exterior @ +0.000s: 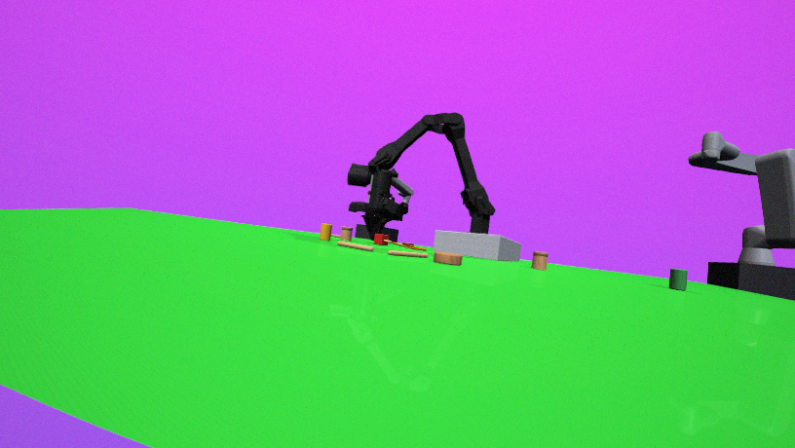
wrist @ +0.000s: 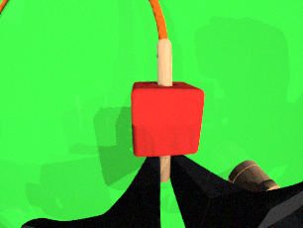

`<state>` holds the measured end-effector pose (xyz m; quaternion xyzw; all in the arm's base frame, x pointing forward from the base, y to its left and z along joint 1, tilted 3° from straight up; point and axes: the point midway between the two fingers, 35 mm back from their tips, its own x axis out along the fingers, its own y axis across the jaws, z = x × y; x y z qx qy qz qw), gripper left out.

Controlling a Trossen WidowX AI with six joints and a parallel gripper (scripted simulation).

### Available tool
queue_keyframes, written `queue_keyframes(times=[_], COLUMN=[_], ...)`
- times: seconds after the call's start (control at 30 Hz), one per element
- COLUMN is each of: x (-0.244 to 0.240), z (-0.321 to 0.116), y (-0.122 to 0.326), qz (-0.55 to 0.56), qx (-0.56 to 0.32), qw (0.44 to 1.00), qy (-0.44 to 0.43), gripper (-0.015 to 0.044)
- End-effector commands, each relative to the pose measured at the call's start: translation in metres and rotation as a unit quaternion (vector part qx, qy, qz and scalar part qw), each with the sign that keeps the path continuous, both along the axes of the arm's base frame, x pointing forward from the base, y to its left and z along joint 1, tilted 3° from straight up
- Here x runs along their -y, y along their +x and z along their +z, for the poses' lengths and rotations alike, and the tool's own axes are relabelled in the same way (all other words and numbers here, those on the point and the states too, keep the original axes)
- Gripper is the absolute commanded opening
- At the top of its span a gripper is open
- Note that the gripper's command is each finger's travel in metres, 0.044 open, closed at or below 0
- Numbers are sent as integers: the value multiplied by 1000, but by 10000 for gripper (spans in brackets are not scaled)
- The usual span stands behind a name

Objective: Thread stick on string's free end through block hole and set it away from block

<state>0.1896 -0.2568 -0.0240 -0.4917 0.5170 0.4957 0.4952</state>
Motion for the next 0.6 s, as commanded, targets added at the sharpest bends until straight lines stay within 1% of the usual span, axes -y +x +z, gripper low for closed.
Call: queue_keyframes(times=[0.0, 0.17, 0.4, 0.57], x=[0, 0, 0, -1], z=[0, 0, -2, -2], y=[0, 0, -1, -2], qz=[0, 0, -9, -5], qx=[0, 0, -2, -5], qw=[1000, 1000, 999, 999], qy=[0, 1, 36, 37], gripper=[0, 0, 0, 0])
